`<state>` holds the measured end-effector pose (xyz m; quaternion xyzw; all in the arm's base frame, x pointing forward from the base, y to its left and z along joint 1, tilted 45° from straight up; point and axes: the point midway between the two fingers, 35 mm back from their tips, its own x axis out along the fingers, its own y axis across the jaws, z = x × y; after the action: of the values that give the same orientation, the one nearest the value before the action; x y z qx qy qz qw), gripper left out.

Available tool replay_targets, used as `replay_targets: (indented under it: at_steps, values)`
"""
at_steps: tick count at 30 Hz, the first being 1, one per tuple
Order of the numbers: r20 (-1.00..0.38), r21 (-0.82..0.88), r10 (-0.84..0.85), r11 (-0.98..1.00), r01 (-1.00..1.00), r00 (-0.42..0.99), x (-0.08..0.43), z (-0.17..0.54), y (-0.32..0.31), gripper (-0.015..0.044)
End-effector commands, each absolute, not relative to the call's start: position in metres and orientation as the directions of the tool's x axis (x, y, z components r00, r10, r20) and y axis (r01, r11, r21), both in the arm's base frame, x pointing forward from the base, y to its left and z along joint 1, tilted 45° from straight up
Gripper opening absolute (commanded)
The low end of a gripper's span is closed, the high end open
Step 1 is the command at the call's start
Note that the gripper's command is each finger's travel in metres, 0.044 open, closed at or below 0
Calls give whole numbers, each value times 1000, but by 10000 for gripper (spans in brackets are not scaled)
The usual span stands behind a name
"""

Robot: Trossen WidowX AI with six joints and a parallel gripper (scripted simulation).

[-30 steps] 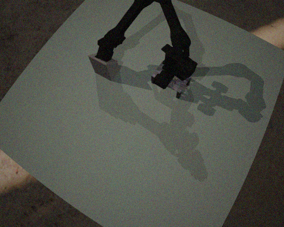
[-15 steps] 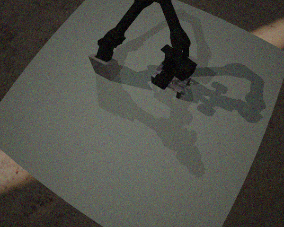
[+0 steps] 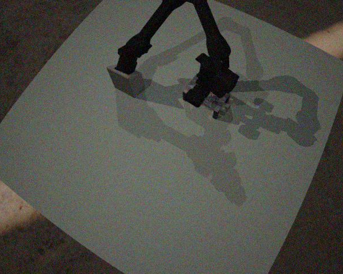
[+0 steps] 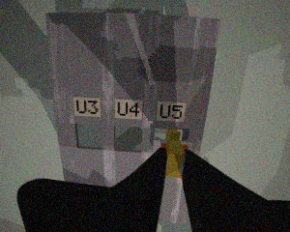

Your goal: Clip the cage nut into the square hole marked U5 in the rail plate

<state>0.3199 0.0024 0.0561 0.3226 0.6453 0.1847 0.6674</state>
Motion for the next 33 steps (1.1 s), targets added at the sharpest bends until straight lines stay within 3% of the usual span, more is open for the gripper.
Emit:
replay_targets:
  at_steps: [1, 33]
  values:
    - [-760, 649, 641, 742, 169, 106, 321, 59, 1, 26]
    - [-769, 639, 631, 750, 171, 104, 322, 60, 1, 26]
